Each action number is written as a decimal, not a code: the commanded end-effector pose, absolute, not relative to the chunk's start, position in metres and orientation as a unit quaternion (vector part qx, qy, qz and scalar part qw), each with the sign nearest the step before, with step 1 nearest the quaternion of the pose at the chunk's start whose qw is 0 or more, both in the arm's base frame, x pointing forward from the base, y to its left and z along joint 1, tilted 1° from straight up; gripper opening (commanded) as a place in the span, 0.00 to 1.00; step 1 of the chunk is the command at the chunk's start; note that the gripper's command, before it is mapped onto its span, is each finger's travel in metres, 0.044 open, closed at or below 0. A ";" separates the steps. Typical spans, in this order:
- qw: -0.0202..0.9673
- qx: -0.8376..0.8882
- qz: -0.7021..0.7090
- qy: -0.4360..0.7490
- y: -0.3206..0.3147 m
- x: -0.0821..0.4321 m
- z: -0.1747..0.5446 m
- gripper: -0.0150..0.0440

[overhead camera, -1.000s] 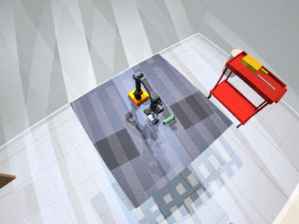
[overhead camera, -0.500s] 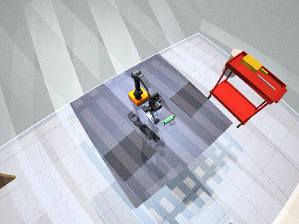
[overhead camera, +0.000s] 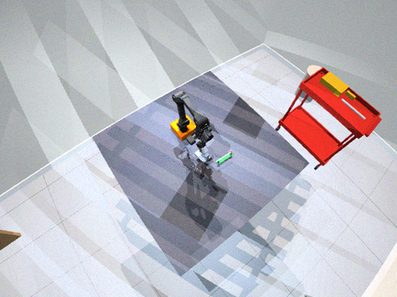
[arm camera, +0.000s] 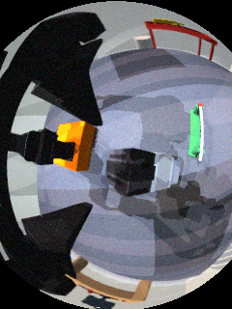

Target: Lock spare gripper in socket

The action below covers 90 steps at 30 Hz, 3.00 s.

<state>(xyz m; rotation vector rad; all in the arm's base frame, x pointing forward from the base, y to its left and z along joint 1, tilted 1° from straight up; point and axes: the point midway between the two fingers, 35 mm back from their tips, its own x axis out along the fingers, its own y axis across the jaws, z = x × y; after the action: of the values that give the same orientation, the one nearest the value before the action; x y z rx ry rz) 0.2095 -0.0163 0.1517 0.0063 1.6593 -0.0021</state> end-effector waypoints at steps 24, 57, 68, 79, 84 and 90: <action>0.711 0.001 -0.004 0.703 -0.016 0.204 0.205 1.00; 0.679 -0.229 0.160 0.679 0.109 0.288 0.191 0.56; 0.488 -0.506 0.385 0.598 0.101 0.383 0.130 0.56; 0.459 -0.531 0.409 0.582 0.093 0.390 0.121 0.56; 0.459 -0.531 0.409 0.582 0.094 0.391 0.111 0.56; 0.460 -0.531 0.409 0.582 0.095 0.392 0.078 0.56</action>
<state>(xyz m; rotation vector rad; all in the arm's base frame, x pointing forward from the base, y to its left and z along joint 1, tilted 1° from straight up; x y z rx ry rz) 0.3937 0.0957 0.0976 -1.3026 1.4175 0.9972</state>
